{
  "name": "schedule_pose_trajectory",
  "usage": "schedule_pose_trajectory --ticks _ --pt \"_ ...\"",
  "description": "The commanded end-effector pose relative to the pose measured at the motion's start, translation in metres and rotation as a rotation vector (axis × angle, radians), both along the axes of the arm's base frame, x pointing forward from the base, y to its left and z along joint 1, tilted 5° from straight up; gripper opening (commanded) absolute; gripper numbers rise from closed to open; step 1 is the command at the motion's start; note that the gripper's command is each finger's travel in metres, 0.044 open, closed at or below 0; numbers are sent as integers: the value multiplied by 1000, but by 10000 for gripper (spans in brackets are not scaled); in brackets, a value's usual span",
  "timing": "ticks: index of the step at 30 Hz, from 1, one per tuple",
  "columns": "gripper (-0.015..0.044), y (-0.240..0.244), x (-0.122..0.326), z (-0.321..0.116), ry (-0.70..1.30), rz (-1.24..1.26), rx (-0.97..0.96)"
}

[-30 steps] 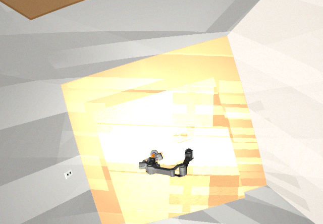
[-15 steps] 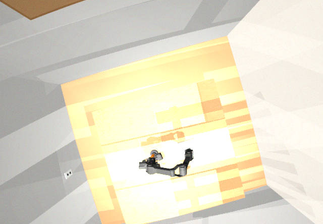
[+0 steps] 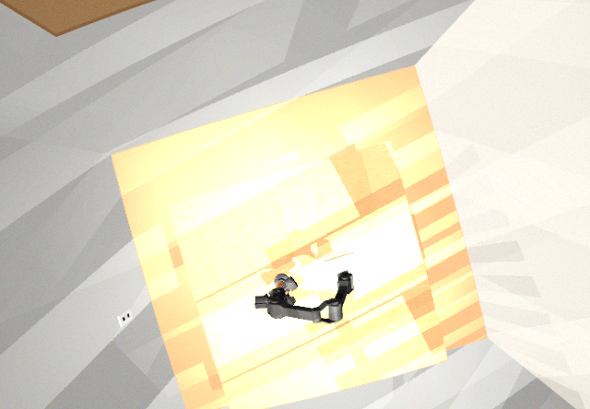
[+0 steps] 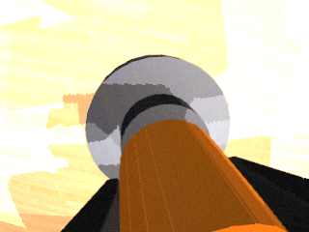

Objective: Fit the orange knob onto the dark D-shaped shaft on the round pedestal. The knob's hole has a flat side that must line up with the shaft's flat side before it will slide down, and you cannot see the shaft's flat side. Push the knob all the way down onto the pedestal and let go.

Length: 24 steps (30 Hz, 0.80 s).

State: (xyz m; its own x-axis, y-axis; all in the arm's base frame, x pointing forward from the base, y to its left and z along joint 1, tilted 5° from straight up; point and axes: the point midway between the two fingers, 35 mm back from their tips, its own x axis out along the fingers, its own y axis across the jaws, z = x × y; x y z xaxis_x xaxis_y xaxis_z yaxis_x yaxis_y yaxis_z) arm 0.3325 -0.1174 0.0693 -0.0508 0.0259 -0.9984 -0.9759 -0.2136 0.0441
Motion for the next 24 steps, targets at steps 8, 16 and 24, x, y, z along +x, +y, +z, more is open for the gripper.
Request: schedule_pose_trajectory --ticks 8,16,24 --pt "0 0 0 1 -6 17 -5" --pt "0 -1 3 1 -6 17 -5" --pt "0 -3 7 2 -6 17 -6"
